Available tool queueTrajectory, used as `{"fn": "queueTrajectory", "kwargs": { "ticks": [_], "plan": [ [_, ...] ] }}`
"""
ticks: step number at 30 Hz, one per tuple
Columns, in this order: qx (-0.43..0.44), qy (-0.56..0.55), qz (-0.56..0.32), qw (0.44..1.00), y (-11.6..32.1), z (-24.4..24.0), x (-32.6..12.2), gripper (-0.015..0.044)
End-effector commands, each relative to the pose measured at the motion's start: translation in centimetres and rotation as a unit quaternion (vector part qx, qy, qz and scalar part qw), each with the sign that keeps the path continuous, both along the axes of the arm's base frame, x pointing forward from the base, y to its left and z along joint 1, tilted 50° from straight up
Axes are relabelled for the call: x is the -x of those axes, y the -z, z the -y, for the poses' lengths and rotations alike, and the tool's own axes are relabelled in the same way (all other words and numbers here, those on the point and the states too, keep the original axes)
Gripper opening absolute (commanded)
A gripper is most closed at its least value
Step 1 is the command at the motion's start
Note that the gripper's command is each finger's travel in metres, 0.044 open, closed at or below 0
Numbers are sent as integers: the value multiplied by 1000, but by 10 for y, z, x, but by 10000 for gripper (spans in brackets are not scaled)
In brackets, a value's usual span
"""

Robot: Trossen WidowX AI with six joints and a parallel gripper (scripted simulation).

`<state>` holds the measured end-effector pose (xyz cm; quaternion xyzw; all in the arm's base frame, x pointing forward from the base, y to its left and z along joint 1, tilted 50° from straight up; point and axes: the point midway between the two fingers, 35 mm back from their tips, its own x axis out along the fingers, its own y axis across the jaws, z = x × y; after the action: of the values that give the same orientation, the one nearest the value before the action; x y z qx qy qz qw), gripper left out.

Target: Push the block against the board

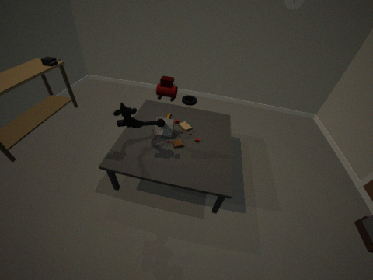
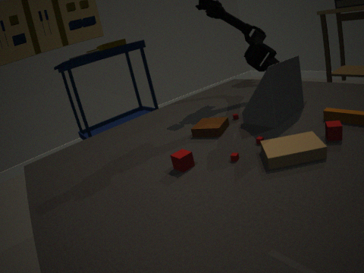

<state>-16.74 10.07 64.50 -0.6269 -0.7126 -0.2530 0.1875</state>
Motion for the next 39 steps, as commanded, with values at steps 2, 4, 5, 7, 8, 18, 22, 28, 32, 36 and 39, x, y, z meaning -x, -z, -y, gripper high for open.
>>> {"fn": "queueTrajectory", "kwargs": {
  "ticks": [2, 4, 5, 7, 8, 18, 22, 28, 32, 36, 39],
  "plan": [
    [-15, -16, -75, 997, -13, -1, -41, 0],
    [-22, -23, -108, 994, -18, -1, -59, 0],
    [-26, -26, -124, 992, -20, -1, -68, 0],
    [-34, -33, -156, 987, -23, -1, -86, 0],
    [-38, -36, -172, 984, -25, -1, -95, 0],
    [-84, -60, -329, 939, -30, -2, -191, 0],
    [-104, -67, -388, 913, -27, -2, -230, 0],
    [-137, -74, -473, 867, -16, -2, -288, 0],
    [-160, -76, -526, 832, -4, -2, -326, 0],
    [-184, -76, -576, 793, 10, -1, -364, 0],
    [-204, -73, -608, 764, 23, 0, -390, 0]
  ]
}}
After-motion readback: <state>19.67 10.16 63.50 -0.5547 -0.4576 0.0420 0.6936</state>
